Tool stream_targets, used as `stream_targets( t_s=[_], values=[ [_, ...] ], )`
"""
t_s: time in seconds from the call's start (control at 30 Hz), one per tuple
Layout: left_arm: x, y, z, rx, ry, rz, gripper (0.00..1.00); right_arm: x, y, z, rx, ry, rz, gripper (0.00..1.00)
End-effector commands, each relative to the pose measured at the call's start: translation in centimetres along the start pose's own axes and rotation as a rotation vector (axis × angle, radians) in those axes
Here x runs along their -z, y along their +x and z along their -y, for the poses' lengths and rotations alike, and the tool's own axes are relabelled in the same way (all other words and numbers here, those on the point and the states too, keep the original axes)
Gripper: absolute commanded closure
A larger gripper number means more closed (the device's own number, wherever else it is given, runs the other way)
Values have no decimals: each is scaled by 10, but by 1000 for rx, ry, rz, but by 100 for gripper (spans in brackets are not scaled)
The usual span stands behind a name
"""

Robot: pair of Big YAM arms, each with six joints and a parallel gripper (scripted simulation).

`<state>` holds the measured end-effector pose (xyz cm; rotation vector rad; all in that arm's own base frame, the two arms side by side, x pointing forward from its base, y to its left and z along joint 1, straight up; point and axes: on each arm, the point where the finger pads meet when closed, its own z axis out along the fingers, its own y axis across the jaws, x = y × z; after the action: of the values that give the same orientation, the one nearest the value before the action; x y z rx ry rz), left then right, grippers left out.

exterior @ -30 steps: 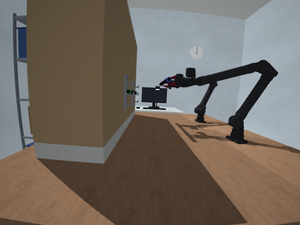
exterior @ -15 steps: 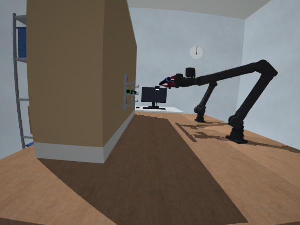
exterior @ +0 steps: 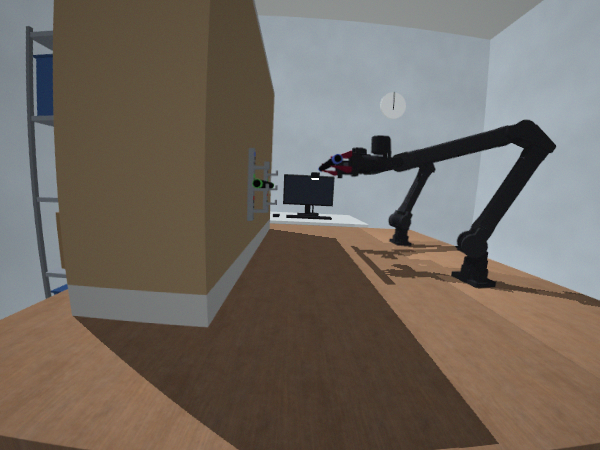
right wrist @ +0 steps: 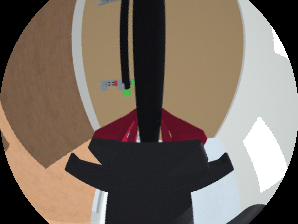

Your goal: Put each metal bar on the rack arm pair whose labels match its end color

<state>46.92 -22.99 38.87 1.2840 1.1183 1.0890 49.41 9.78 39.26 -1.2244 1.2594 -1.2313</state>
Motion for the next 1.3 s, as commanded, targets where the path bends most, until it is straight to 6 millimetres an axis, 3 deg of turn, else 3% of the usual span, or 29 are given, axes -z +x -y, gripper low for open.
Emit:
stream_targets(
  t_s=[0.0,0.77,1.27],
  values=[
    [-9,9,-37,5,-56,-25,100,5,5,31,-42,72,-16,100],
    [-13,13,-49,5,-56,-25,100,5,4,32,-42,72,-16,100],
    [-37,14,-51,5,-56,-25,100,-21,4,32,-42,72,-16,100]
  ],
)
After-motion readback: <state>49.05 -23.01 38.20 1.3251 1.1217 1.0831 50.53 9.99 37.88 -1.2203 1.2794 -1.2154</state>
